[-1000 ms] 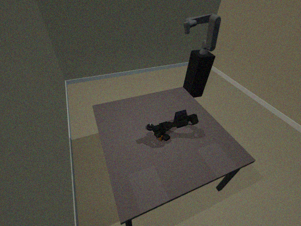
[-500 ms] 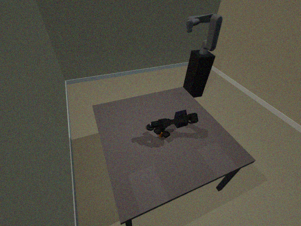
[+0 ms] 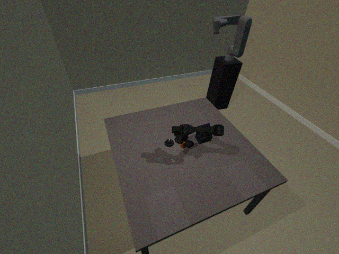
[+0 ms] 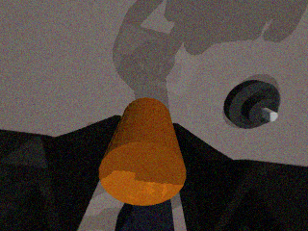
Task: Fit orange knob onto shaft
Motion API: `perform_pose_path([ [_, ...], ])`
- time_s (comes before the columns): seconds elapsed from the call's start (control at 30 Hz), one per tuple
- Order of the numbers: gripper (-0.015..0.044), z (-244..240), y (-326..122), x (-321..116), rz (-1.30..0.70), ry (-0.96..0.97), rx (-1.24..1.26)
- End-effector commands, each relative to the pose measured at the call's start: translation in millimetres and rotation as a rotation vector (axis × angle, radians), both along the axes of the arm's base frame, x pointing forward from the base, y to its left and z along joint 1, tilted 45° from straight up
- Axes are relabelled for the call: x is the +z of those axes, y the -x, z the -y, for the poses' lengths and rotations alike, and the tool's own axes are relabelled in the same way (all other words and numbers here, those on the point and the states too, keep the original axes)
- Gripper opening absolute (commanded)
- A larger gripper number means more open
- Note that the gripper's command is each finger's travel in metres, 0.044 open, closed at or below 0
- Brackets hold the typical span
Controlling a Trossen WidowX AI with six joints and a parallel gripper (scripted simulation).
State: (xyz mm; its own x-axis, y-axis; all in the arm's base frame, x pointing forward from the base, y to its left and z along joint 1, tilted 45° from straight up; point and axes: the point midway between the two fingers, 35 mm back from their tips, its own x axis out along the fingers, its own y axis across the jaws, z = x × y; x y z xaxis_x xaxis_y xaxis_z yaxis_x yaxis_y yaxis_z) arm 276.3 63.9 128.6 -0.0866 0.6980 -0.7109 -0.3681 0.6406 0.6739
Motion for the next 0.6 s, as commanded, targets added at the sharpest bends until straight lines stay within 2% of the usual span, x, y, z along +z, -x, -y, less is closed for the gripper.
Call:
perform_pose_path([
  [0.0,0.0,3.3,-0.5,5.2,0.01,0.005,0.004],
  [0.57,0.0,18.3,4.4,29.2,0.103,0.305,-0.064],
])
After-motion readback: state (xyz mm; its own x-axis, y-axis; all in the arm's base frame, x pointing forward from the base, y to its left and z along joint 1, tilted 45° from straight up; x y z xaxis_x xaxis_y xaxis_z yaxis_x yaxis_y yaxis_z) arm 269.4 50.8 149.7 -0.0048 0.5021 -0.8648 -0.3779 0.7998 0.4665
